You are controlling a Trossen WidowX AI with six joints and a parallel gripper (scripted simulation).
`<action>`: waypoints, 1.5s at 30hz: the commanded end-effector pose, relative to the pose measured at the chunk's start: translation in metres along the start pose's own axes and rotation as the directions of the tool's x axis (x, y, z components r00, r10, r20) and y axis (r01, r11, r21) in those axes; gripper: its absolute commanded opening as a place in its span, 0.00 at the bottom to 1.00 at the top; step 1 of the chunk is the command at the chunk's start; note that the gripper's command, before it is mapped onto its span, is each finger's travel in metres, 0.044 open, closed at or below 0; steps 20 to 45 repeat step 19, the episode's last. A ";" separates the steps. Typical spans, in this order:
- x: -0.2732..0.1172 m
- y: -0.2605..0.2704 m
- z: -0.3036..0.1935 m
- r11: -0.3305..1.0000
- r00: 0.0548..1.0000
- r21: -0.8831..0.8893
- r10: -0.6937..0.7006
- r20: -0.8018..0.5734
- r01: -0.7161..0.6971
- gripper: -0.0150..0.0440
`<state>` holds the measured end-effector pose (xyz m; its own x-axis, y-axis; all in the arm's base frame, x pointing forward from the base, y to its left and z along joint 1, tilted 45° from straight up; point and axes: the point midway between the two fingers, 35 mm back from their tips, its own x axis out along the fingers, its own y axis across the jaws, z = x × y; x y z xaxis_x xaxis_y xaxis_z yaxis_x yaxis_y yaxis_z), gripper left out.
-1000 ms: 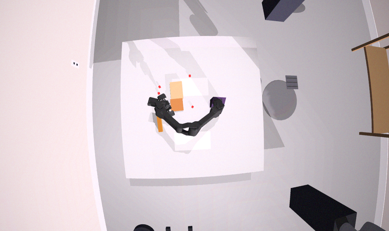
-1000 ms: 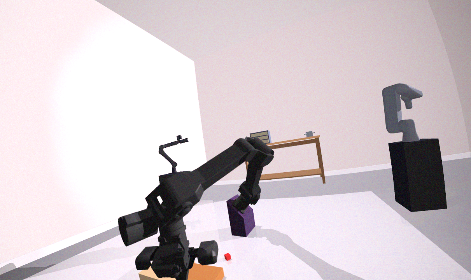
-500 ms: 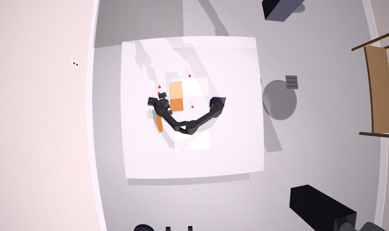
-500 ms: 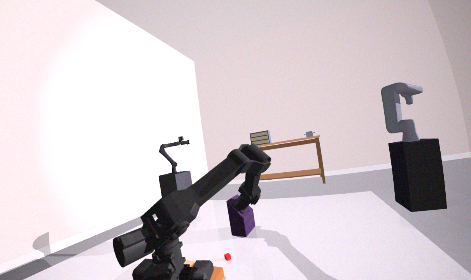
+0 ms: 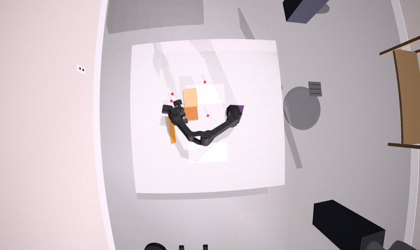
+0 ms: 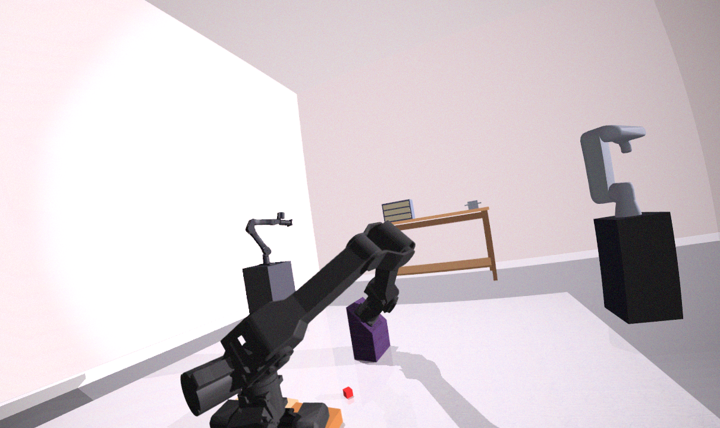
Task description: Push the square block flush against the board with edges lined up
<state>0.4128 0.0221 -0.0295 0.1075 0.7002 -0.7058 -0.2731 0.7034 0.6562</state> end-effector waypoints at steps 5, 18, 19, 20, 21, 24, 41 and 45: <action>-0.001 0.000 -0.011 1.000 1.000 -0.001 0.002 0.005 -0.002 0.25; -0.001 0.000 -0.009 1.000 1.000 -0.001 0.002 0.005 -0.002 0.25; -0.001 0.000 -0.007 1.000 1.000 -0.001 0.002 0.005 -0.002 0.25; -0.001 0.000 -0.007 1.000 1.000 -0.001 0.002 0.005 -0.002 0.25; -0.001 0.000 -0.007 1.000 1.000 -0.001 0.002 0.005 -0.002 0.25; -0.001 0.000 -0.007 1.000 1.000 -0.001 0.002 0.005 -0.002 0.25; -0.001 0.000 -0.007 1.000 1.000 -0.001 0.002 0.005 -0.002 0.25; -0.001 0.000 -0.007 1.000 1.000 -0.001 0.002 0.005 -0.002 0.25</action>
